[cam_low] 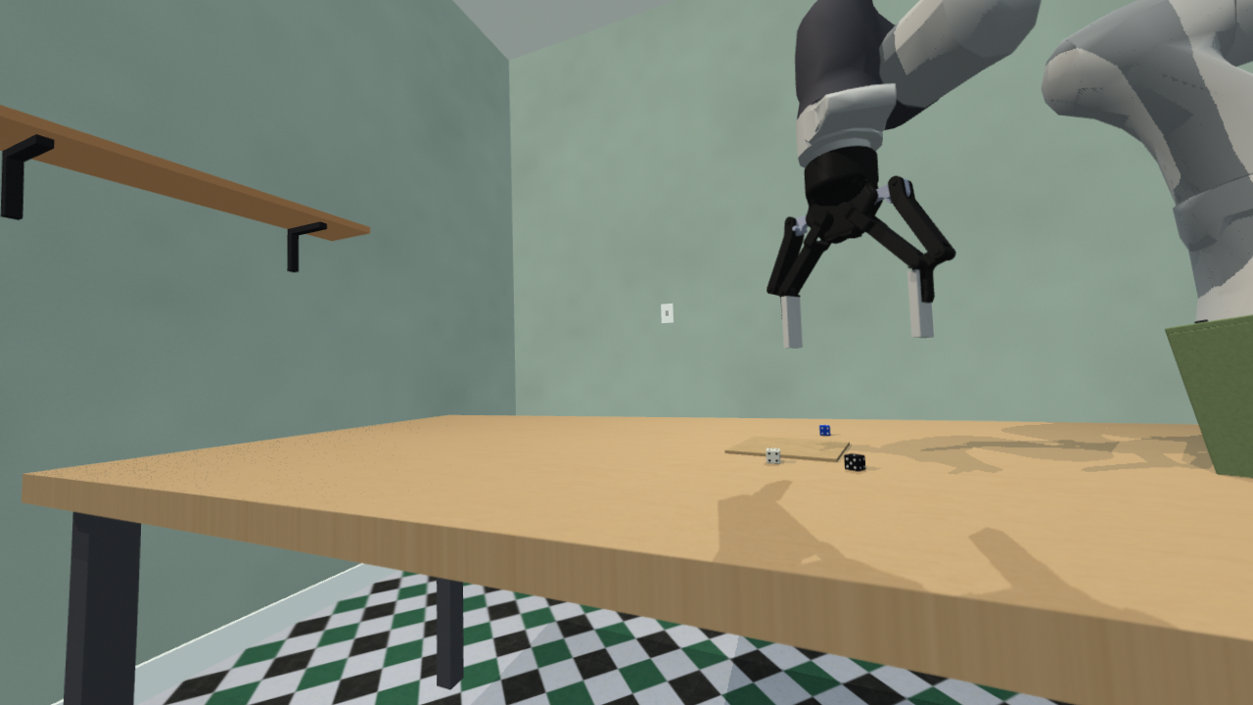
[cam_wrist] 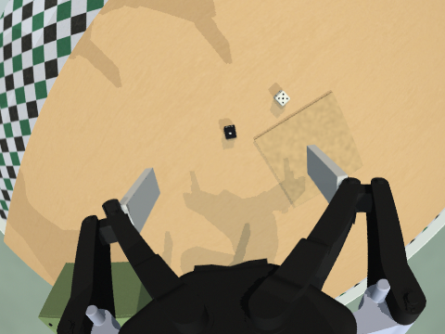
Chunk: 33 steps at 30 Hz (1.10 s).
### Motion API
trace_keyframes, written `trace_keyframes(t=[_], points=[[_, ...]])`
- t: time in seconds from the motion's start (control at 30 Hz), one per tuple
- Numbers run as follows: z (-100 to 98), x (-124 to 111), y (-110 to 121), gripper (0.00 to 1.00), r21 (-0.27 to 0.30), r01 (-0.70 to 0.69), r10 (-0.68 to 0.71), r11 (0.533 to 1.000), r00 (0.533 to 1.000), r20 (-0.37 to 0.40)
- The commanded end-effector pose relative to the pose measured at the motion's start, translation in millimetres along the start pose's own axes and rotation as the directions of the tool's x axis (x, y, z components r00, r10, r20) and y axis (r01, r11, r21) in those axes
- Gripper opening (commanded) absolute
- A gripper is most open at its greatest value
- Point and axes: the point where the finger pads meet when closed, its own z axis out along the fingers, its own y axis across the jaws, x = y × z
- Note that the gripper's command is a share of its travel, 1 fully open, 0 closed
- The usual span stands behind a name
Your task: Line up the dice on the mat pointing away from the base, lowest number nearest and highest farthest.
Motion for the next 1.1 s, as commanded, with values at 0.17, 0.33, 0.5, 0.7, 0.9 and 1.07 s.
trace_keyframes(t=[0.17, 0.33, 0.5, 0.7, 0.9, 1.07], points=[[1.2, -0.3, 2.7, 1.00, -0.012, -0.243, 0.243, 0.970, 0.970, 0.000], [1.9, -0.7, 3.8, 1.00, -0.016, -0.334, 0.334, 0.942, 0.942, -0.001], [2.5, -1.1, 4.5, 1.00, -0.019, -0.400, 0.400, 0.916, 0.917, -0.002], [3.4, -1.6, 5.6, 1.00, -0.022, -0.499, 0.499, 0.867, 0.867, -0.003], [4.3, -2.2, 6.6, 1.00, -0.025, -0.585, 0.585, 0.811, 0.811, -0.006], [5.1, -2.6, 7.4, 1.00, -0.028, -0.653, 0.653, 0.757, 0.758, -0.008]])
